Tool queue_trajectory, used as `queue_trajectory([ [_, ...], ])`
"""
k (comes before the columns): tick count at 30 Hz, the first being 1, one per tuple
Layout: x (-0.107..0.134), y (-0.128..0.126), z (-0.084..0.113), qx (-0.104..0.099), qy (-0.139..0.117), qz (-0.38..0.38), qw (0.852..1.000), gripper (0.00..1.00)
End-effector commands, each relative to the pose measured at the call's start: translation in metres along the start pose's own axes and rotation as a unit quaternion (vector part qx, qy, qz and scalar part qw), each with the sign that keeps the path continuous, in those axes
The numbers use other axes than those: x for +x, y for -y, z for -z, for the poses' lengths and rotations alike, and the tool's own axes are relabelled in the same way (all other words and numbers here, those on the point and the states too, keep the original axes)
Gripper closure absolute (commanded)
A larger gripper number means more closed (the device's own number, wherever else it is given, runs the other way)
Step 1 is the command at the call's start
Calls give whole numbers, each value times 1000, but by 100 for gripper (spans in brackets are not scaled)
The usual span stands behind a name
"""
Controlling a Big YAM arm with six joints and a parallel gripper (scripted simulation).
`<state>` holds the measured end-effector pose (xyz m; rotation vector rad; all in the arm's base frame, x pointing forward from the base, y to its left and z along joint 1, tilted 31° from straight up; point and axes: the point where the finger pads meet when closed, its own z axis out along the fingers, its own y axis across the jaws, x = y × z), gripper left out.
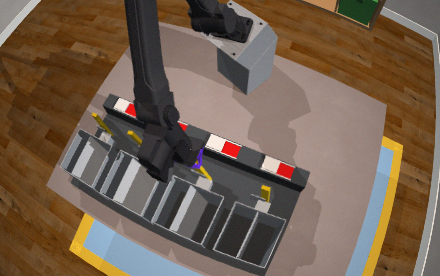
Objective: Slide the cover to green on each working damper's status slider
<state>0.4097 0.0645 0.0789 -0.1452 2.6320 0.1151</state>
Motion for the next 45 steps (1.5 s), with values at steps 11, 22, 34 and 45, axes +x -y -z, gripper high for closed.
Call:
queue_trajectory([
  [11, 7, -3, -17, 0, -8, -2, 1000, 64],
  [22, 8, -3, -18, 0, -10, -2, 1000, 64],
  [34, 8, -3, -18, 0, -10, -2, 1000, 64],
  [45, 8, -3, -18, 0, -10, -2, 1000, 64],
])
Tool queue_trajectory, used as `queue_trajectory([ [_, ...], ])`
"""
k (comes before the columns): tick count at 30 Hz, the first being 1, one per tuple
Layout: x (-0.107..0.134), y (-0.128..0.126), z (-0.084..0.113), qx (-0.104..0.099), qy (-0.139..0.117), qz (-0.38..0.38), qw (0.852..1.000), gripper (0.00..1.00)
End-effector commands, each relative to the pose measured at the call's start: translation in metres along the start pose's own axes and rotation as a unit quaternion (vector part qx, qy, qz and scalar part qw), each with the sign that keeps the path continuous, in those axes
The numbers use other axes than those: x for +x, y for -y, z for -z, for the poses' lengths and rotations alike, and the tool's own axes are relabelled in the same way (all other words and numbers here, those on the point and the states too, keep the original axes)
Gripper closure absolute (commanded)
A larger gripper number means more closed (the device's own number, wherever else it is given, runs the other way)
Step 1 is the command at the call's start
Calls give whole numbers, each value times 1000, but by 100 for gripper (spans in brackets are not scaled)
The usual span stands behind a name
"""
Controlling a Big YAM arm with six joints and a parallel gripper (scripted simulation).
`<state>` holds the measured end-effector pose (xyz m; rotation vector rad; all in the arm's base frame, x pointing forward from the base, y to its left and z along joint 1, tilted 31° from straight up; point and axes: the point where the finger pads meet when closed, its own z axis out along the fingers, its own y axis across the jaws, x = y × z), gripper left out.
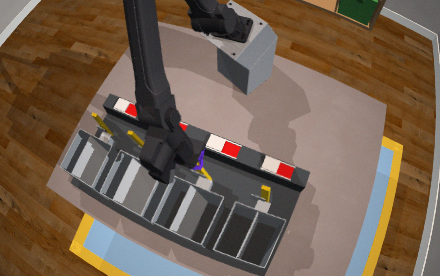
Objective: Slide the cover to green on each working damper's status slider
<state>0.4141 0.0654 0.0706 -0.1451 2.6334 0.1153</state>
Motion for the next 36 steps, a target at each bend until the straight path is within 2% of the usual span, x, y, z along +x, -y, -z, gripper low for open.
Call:
queue_trajectory([
  [1, 7, -3, -8, 0, -9, -2, 1000, 64],
  [6, 7, -3, -8, 0, -9, -2, 1000, 64],
  [7, 7, -3, -8, 0, -9, -2, 1000, 83],
  [36, 8, -2, -8, 0, -10, -2, 1000, 83],
])
